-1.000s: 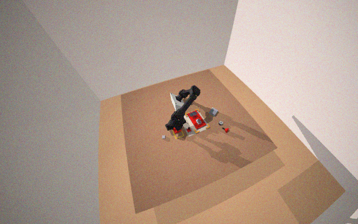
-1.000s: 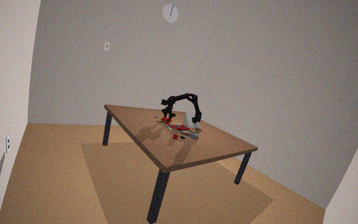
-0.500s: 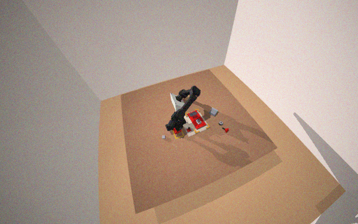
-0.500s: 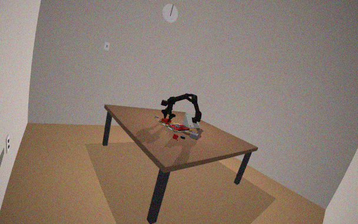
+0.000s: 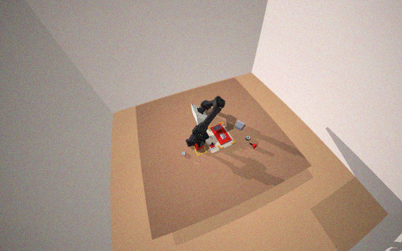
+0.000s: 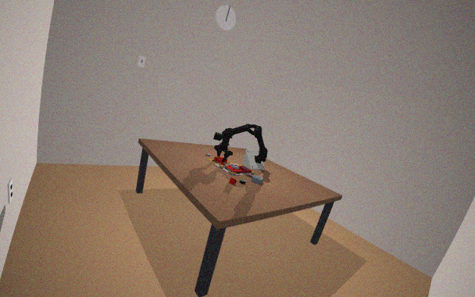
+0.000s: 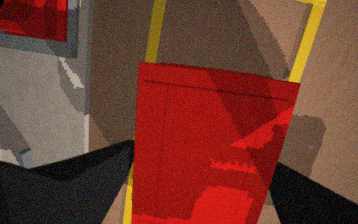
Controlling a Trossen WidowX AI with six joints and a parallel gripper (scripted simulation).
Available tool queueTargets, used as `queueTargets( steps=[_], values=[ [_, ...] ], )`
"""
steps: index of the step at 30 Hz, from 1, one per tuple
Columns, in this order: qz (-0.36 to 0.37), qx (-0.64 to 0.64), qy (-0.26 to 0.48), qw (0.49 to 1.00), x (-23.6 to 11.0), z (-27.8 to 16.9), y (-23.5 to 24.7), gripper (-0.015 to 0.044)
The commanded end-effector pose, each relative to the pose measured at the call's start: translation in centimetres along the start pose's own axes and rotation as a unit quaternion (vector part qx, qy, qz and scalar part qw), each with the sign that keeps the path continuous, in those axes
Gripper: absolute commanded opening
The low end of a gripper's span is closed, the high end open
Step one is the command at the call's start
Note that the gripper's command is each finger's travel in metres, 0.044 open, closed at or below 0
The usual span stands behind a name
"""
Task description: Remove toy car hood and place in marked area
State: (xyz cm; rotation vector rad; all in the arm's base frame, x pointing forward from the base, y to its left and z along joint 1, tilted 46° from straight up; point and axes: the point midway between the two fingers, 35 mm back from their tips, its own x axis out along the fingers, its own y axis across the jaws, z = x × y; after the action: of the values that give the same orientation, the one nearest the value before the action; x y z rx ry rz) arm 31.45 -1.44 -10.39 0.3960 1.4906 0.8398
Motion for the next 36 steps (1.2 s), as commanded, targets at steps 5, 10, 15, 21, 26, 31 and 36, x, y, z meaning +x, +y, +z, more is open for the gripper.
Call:
queueTargets(
  steps=[5, 10, 15, 21, 26, 31, 36],
  values=[
    [-0.001, 0.000, -0.001, 1.000, -4.1, 0.1, -0.2, 0.0440],
    [0.000, 0.000, -0.002, 1.000, -7.3, -0.1, -0.1, 0.0440],
    [0.000, 0.000, -0.002, 1.000, -7.3, -0.1, -0.1, 0.0440],
    [0.000, 0.000, -0.002, 1.000, -7.3, -0.1, -0.1, 0.0440],
    [0.000, 0.000, -0.002, 1.000, -7.3, -0.1, -0.1, 0.0440],
    [0.000, 0.000, -0.002, 1.000, -7.3, -0.1, -0.1, 0.0440],
    [0.000, 0.000, -0.002, 1.000, -7.3, -0.1, -0.1, 0.0440]
  ],
)
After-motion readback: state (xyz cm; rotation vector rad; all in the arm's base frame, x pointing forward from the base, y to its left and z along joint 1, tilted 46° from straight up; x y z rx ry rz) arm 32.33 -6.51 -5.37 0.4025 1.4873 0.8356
